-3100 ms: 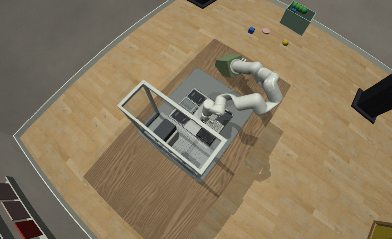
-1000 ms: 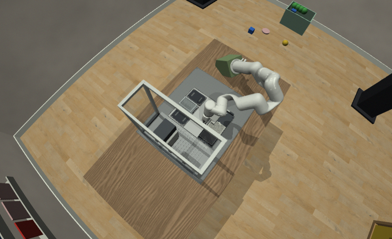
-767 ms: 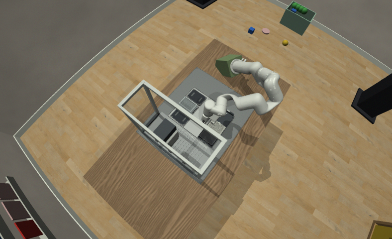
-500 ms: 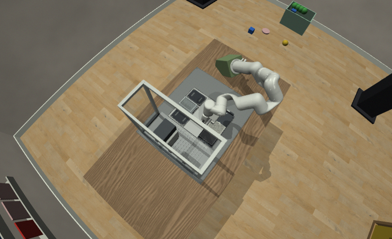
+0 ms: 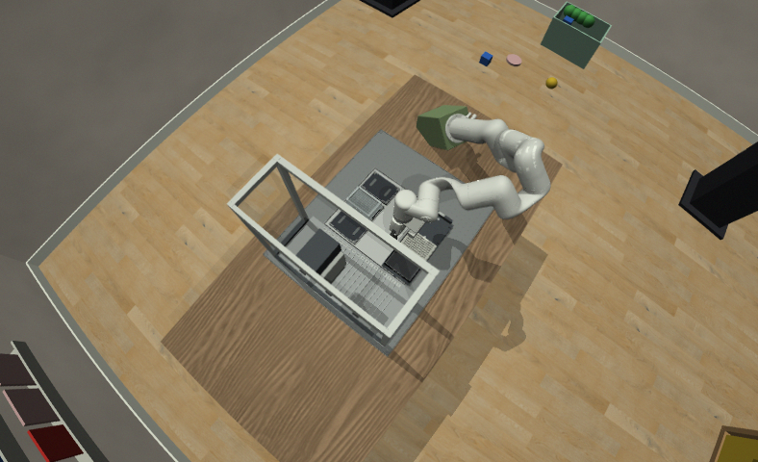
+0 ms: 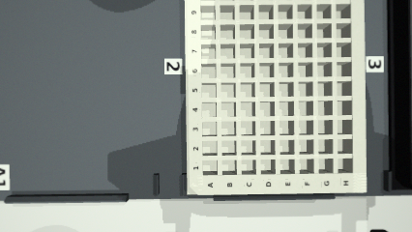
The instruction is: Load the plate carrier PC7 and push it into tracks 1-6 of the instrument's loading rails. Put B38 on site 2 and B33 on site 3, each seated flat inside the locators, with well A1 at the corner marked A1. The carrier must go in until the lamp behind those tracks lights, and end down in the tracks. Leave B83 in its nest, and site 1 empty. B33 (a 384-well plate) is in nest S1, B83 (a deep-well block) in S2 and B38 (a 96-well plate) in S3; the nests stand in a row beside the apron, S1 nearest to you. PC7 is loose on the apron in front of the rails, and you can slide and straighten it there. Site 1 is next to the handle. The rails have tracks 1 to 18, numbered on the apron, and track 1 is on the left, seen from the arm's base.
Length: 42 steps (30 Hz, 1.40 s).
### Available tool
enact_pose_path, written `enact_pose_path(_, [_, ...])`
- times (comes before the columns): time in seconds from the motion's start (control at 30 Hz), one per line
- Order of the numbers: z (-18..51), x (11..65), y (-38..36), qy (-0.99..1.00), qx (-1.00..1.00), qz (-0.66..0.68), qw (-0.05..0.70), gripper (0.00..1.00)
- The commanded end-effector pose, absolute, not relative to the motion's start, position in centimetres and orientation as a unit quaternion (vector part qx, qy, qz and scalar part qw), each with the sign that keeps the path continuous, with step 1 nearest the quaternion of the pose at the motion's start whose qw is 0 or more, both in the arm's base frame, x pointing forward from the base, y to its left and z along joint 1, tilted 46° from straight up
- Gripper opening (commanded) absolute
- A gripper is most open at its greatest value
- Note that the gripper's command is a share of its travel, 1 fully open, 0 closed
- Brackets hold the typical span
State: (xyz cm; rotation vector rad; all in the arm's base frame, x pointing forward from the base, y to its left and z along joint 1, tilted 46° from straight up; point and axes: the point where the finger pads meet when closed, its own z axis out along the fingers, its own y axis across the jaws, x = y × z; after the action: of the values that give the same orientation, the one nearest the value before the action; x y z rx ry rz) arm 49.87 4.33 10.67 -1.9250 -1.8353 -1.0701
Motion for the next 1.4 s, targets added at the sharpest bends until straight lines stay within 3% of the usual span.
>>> enact_pose_path(0.0, [11.2,49.7,3.8,-0.634,-0.665,-0.37,0.136,1.0])
enact_pose_path(1.37, [15.3,47.9,0.0,-0.634,-0.665,-0.37,0.136,1.0])
